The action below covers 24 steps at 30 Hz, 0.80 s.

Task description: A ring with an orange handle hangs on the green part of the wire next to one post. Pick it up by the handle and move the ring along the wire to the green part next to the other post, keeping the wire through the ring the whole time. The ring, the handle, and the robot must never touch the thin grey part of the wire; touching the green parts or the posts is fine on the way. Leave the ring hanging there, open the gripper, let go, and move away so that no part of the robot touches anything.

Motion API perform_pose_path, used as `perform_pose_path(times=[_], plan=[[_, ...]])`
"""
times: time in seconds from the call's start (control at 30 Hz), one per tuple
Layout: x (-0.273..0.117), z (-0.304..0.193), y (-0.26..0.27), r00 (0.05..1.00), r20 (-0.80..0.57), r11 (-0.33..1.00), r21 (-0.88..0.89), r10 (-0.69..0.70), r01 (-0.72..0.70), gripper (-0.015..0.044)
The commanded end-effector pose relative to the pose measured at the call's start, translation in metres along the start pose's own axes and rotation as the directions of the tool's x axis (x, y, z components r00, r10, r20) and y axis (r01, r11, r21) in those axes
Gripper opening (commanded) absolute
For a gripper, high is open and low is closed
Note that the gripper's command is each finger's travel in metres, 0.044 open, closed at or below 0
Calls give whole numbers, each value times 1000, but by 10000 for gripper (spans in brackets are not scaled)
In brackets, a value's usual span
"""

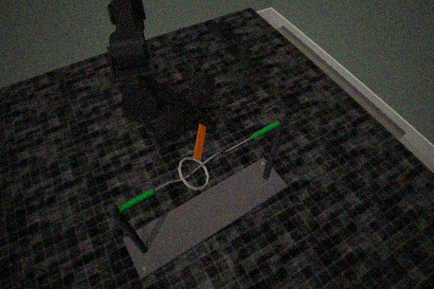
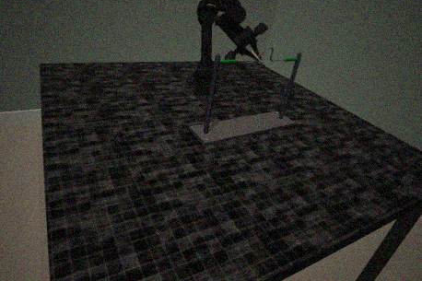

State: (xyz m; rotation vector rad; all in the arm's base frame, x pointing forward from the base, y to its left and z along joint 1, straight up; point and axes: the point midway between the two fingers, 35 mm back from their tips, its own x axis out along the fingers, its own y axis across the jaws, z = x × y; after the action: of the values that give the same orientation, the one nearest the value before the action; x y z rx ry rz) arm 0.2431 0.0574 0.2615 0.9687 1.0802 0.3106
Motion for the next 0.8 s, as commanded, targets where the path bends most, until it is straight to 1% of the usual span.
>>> perform_pose_path(times=[0.0, 0.37, 0.77], plan=[[-2, 1, 7, 1000, 5, 1000, 0, 23, -23, -150], [-2, 1, 14, 1000, 10, 1000, -15, 20, -20, -150], [-3, 2, 11, 997, 26, 988, -129, -78, 81, -150]])
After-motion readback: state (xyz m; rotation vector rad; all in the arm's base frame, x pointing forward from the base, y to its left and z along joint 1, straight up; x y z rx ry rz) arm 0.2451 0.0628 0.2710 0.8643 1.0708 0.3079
